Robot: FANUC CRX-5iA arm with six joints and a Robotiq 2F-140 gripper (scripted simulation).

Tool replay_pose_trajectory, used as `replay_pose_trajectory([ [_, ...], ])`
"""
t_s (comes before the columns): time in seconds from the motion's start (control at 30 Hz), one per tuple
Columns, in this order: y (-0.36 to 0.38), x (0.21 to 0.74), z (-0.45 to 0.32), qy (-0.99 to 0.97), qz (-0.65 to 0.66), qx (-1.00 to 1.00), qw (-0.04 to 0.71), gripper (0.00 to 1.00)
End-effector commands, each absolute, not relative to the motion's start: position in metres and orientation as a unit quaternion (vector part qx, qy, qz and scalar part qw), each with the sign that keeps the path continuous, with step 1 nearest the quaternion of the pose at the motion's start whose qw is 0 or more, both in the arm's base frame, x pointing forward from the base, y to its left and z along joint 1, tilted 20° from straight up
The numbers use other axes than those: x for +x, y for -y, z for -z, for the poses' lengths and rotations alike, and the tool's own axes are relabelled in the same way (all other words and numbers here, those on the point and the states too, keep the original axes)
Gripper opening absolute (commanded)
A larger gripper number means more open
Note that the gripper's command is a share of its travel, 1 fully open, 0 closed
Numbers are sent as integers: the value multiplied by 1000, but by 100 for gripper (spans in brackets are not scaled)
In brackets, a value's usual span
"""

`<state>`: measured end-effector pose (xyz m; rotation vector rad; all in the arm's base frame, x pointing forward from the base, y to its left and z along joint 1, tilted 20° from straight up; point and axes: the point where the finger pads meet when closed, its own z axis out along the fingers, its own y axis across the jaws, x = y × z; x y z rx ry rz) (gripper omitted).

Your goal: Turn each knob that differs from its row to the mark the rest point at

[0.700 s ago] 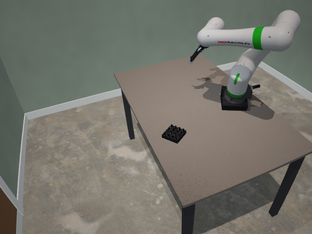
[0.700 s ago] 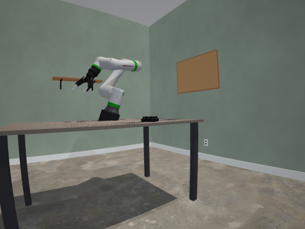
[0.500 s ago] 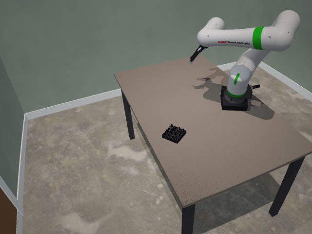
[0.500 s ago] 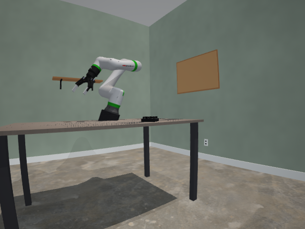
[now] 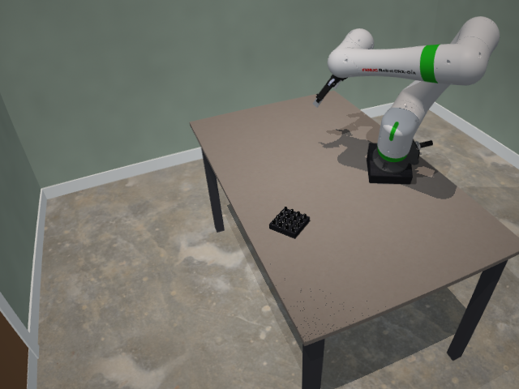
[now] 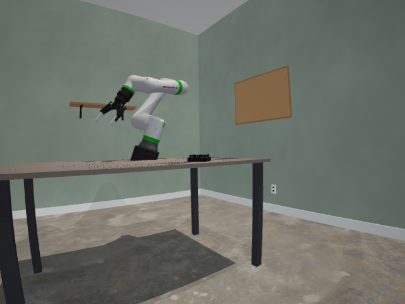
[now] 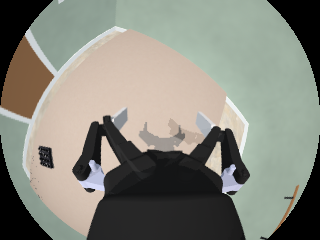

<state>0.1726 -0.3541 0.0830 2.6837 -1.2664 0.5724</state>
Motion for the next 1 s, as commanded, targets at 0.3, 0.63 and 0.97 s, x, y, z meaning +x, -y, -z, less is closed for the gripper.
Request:
replay_pose_trajectory([
  [0.3, 312, 255, -90, 301, -183, 935, 27, 100],
  [0.63, 268, 311, -94, 208, -177, 962, 2, 100],
  [0.97, 223, 352, -98, 129, -171, 977, -18, 100],
])
